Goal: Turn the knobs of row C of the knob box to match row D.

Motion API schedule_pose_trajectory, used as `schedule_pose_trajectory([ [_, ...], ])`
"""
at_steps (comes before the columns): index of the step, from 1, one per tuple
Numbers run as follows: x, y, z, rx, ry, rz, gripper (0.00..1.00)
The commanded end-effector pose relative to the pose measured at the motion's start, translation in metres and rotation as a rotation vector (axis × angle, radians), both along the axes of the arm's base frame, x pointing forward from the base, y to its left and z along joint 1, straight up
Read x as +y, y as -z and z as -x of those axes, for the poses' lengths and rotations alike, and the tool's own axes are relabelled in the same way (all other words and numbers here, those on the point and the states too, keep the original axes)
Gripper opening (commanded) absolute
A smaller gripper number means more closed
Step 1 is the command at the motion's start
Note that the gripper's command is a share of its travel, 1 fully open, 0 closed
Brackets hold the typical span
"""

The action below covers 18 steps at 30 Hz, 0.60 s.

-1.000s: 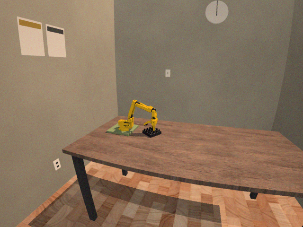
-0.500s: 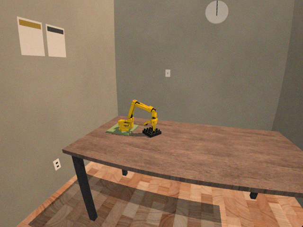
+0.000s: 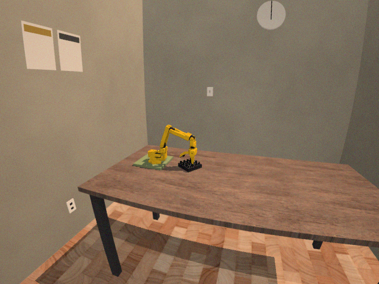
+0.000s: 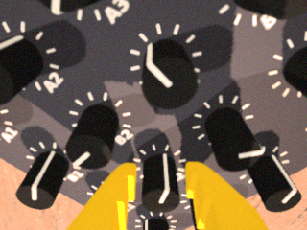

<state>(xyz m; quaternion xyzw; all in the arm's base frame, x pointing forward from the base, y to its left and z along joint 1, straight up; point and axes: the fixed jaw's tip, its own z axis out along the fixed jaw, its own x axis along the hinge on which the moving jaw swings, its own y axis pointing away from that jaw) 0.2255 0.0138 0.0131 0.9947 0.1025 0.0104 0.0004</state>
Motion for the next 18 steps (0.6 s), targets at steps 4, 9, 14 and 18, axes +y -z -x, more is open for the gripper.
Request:
schedule_pose_trajectory([
  [4,0.0018,0.0023,0.0026,0.019,-0.004,0.001,0.10],
  [9,0.0031,0.0023,0.0029,0.019,-0.004,0.001,0.10],
  [14,0.0034,0.0023,0.0030,0.019,-0.004,0.001,0.10],
  [18,0.0034,0.0023,0.0030,0.019,-0.004,0.001,0.09],
])
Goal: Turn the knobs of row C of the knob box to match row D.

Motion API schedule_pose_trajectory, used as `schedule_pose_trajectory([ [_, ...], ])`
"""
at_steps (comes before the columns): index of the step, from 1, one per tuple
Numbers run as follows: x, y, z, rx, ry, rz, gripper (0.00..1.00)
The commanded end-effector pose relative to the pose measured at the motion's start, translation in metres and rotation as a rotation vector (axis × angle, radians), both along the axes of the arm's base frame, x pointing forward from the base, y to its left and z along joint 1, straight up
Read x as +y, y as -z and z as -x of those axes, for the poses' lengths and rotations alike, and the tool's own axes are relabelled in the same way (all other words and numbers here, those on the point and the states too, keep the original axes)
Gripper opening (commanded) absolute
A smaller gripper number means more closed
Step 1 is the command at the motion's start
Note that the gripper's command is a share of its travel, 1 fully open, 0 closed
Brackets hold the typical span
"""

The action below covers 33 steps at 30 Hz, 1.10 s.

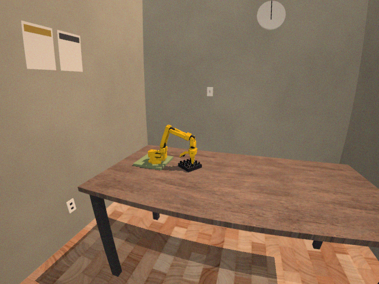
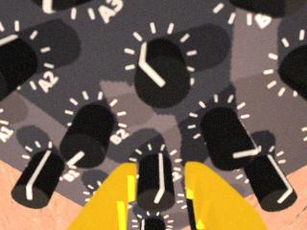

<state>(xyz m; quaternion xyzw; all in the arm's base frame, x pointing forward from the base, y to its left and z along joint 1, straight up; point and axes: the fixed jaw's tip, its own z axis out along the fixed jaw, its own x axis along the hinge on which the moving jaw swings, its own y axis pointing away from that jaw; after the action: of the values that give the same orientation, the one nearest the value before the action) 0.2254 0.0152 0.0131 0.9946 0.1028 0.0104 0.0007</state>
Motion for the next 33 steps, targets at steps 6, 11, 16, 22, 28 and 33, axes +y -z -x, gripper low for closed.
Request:
schedule_pose_trajectory([
  [6,0.0020,0.0023,0.0029,0.019,-0.003,0.001,0.08],
  [11,0.0020,0.0023,0.0029,0.019,-0.003,0.001,0.06],
  [16,0.0020,0.0023,0.0029,0.019,-0.003,0.001,0.03],
  [22,0.0020,0.0023,0.0029,0.019,-0.003,0.001,0.02],
  [28,0.0020,0.0023,0.0029,0.019,-0.003,0.001,0.01],
  [33,0.0019,0.0023,0.0033,0.019,0.067,0.000,0.01],
])
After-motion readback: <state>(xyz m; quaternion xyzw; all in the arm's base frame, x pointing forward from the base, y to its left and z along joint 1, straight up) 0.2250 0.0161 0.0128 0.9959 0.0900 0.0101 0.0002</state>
